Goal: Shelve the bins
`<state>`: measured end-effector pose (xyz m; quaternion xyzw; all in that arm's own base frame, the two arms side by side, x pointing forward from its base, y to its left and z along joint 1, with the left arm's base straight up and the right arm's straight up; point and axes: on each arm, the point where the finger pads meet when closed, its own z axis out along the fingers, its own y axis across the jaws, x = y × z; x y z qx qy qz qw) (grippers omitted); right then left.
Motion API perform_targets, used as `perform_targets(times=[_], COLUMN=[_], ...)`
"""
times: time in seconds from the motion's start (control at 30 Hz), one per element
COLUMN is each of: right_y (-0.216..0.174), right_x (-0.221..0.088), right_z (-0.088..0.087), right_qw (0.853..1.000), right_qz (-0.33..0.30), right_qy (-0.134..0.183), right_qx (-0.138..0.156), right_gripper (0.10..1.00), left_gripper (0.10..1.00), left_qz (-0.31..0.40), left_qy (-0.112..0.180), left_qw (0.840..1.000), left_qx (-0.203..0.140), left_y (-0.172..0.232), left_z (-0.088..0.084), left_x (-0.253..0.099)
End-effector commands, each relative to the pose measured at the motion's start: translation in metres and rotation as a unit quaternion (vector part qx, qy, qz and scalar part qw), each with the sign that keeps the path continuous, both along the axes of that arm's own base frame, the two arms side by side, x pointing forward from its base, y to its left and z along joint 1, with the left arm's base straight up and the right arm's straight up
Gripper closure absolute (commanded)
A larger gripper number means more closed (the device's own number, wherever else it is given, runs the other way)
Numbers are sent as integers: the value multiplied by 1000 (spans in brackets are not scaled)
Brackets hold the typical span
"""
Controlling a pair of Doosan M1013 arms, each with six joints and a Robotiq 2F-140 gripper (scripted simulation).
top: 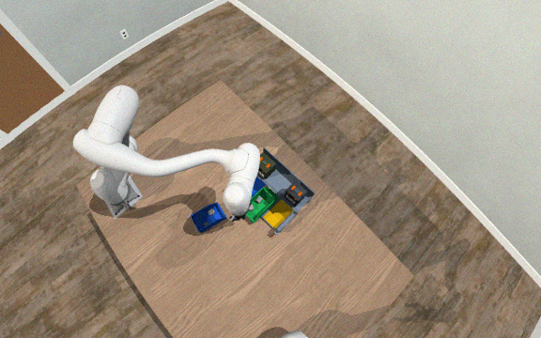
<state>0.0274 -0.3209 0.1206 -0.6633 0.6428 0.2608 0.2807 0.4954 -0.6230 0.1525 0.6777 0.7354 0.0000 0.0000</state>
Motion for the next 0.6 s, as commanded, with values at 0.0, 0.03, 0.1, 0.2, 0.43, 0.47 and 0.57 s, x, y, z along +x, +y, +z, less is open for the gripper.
perform_targets(times=[0.0, 0.03, 0.1, 0.2, 0.43, 0.47, 0.57], right_y=[0, 0, 0, 0, 0, 0, 0], right_x=[0, 0, 0, 0, 0, 0, 0], right_z=[0, 0, 0, 0, 0, 0, 0], right_qw=[1000, 1000, 1000, 1000, 1000, 1000, 1000], right_qz=[0, 0, 0, 0, 0, 0, 0], right_qy=[0, 0, 0, 0, 0, 0, 0], right_qx=[-1, -1, -1, -1, -1, -1, -1], right_gripper=[98, 98, 98, 98, 98, 98, 98], left_gripper=[999, 999, 999, 999, 999, 999, 999], left_qz=[0, 0, 0, 0, 0, 0, 0], left_qy=[-1, -1, -1, -1, -1, -1, -1], left_qw=[1000, 1000, 1000, 1000, 1000, 1000, 1000], left_qx=[0, 0, 0, 0, 0, 0, 0], left_y=[0, 0, 0, 0, 0, 0, 0], left_z=[-3, -5, -10, -18, -41, -41, -48], left_x=[0, 0, 0, 0, 0, 0, 0])
